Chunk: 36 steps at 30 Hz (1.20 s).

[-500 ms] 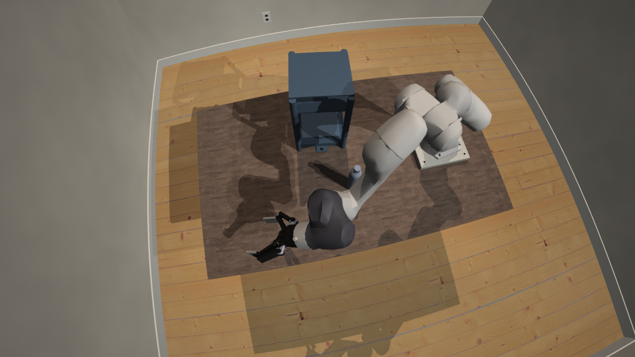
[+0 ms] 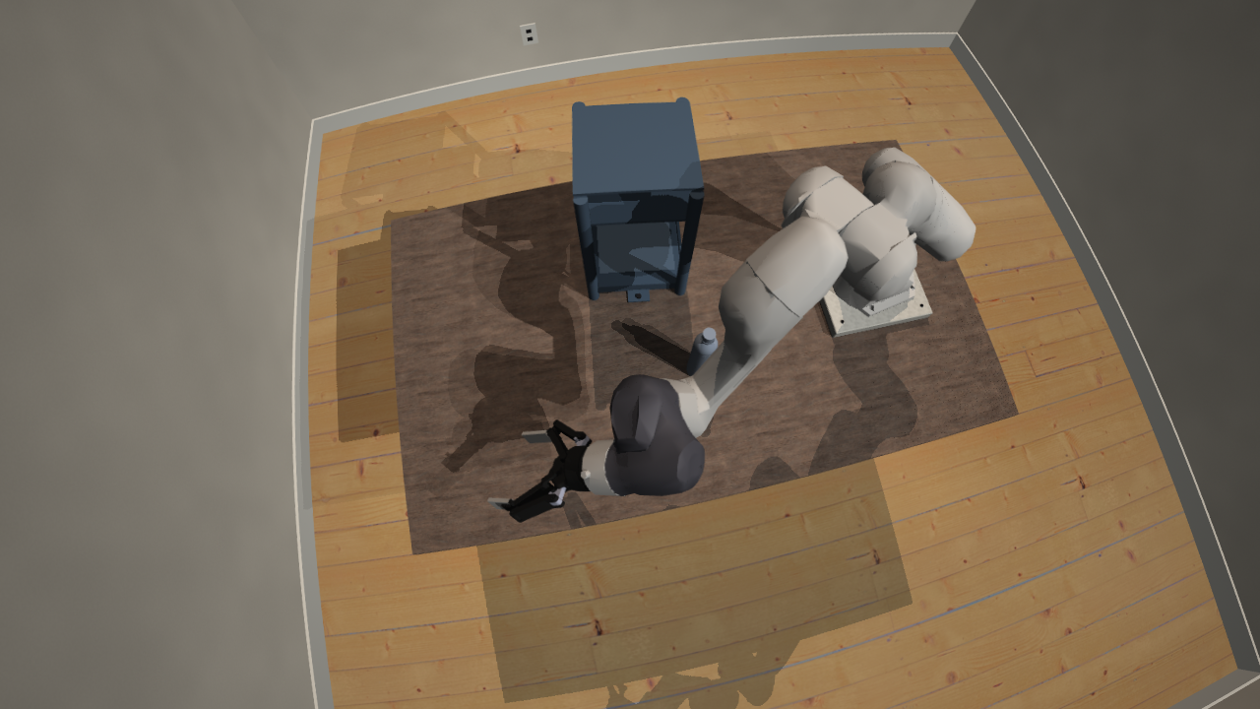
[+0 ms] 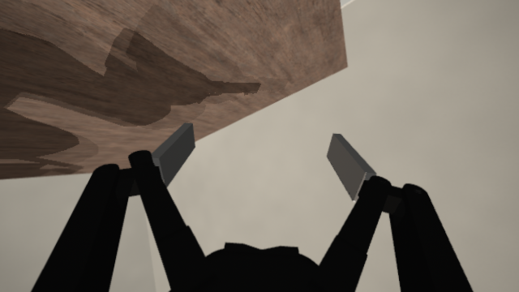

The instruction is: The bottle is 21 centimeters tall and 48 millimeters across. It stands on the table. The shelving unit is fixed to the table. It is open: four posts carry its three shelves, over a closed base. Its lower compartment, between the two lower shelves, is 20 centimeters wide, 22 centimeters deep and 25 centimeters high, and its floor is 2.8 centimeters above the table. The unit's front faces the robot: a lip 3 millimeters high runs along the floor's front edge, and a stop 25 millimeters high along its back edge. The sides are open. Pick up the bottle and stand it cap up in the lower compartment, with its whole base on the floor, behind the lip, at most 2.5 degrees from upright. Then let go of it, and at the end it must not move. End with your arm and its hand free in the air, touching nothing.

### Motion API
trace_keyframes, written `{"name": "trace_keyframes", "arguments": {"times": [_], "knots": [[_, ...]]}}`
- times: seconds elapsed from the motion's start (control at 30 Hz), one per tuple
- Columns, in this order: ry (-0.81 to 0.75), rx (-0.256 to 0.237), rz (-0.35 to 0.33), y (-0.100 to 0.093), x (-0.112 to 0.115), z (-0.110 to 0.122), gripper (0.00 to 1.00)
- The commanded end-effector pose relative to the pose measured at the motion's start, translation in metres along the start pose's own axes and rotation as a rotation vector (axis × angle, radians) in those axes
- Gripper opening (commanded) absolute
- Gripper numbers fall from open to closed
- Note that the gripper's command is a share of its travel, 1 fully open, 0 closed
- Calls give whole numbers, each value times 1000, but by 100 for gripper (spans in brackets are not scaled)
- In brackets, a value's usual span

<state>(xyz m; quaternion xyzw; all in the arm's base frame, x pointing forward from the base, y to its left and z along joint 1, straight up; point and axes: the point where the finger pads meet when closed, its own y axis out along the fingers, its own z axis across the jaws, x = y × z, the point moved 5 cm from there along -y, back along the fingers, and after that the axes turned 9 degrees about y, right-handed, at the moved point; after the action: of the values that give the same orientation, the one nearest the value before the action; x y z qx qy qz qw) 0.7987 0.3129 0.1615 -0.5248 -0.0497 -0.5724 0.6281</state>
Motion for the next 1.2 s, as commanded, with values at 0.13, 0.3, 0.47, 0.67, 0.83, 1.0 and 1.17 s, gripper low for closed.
{"name": "trace_keyframes", "arguments": {"times": [0.13, 0.3, 0.47, 0.67, 0.83, 1.0, 1.17], "knots": [[-1, 0, 1, -1, 0, 1, 100], [-20, -6, 12, -10, -5, 11, 100], [-33, -8, 19, -19, -5, 21, 100], [-33, -8, 19, -19, -5, 21, 100], [-33, -8, 19, -19, -5, 21, 100], [-33, -8, 19, -19, -5, 21, 100], [-33, -8, 19, -19, -5, 21, 100]]}}
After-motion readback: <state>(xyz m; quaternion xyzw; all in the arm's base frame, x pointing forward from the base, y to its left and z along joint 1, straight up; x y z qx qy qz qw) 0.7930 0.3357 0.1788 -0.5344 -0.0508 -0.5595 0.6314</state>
